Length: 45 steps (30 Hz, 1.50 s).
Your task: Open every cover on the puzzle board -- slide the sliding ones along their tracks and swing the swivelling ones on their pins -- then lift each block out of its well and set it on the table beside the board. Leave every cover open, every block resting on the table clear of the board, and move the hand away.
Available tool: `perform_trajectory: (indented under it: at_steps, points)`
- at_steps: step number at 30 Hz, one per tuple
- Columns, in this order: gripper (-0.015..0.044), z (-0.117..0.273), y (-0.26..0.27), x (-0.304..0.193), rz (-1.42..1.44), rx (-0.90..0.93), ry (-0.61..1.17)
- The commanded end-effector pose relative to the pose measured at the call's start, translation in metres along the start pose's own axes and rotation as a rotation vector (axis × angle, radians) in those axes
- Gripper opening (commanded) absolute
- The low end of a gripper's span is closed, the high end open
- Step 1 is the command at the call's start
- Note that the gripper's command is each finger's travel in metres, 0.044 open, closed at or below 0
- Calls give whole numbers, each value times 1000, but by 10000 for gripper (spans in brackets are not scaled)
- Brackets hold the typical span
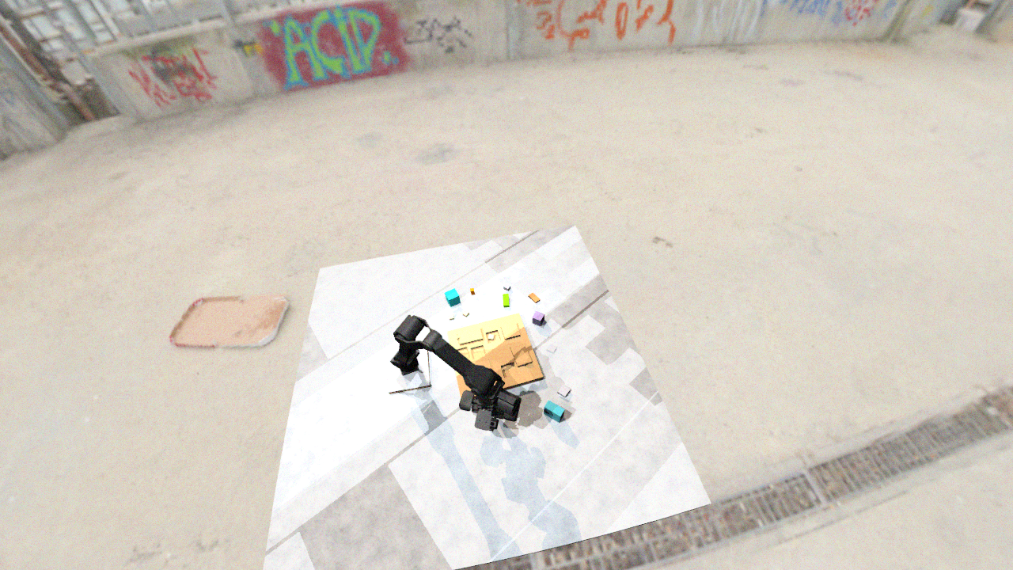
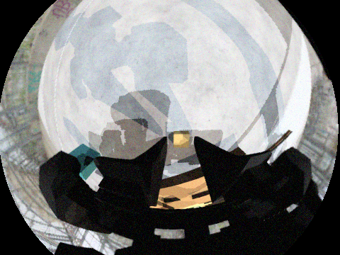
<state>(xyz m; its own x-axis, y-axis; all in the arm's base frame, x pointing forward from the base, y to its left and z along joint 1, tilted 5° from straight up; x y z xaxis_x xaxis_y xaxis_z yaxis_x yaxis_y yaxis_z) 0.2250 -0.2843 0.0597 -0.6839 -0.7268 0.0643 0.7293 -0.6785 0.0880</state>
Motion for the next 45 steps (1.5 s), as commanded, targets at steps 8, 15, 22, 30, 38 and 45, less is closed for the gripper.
perform_trajectory:
  at_steps: [8,15,22,30,38,45]
  points:
    - [440,3,1,0,0,1,0]
    - [440,24,2,0,1,1,1]
    - [440,46,2,0,3,0,3]
    - [440,72,0,0,4,-1,4]
    - [335,77,0,-15,78,-2,7]
    - [151,77,-2,-54,289,-2,14]
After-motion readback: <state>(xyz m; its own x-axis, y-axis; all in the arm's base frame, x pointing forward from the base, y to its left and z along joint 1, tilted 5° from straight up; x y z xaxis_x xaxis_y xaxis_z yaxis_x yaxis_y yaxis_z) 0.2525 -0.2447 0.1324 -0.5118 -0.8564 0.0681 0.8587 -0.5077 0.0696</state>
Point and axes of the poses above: the point midway between the two fingers, 35 mm back from their tips, its own z axis back along the fingers, its own y axis across the jaws, x = y × z, the point moved 1 cm from there along z, back along the fingers, and after that the axes turned 8 degrees about -z, right-handed, at the moved point
